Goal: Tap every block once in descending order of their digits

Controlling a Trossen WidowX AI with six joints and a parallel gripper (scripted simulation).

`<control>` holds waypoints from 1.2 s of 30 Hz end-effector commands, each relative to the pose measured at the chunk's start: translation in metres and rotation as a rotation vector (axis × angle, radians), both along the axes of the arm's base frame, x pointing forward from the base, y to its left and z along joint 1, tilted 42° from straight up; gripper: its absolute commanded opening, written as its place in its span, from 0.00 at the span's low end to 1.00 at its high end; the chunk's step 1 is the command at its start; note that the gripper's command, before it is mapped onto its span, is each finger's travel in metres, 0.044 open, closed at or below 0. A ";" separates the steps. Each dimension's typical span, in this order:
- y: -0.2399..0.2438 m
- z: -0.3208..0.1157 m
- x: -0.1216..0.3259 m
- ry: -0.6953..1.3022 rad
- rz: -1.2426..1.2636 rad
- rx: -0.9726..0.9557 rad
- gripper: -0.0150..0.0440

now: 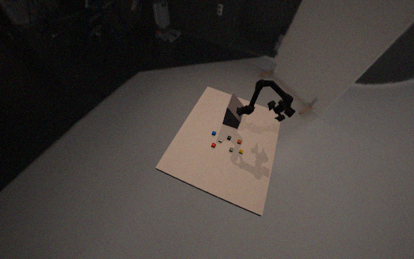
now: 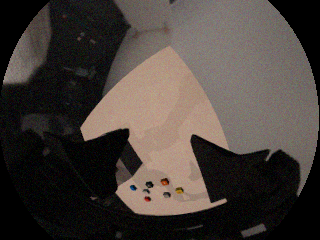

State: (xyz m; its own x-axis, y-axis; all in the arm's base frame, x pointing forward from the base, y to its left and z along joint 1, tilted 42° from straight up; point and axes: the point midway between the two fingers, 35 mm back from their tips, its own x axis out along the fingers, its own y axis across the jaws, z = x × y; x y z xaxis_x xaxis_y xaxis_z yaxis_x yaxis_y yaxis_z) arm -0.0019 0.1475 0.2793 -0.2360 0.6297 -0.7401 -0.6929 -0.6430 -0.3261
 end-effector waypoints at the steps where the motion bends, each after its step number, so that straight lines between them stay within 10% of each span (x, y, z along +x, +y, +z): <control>1: 0.001 -0.001 0.002 0.003 -0.010 -0.004 0.93; 11: 0.027 -0.052 0.143 0.241 -0.563 -0.205 0.93; 21: -0.053 -0.138 0.265 0.566 -1.094 -0.317 0.93; 36: -0.239 -0.290 0.281 1.163 -1.742 -0.286 0.93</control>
State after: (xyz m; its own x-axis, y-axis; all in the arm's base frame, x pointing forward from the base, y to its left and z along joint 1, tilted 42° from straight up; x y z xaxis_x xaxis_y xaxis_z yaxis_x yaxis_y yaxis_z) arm 0.2945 -0.0554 0.0232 0.0022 0.5559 -0.8312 -0.4227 0.7538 0.5030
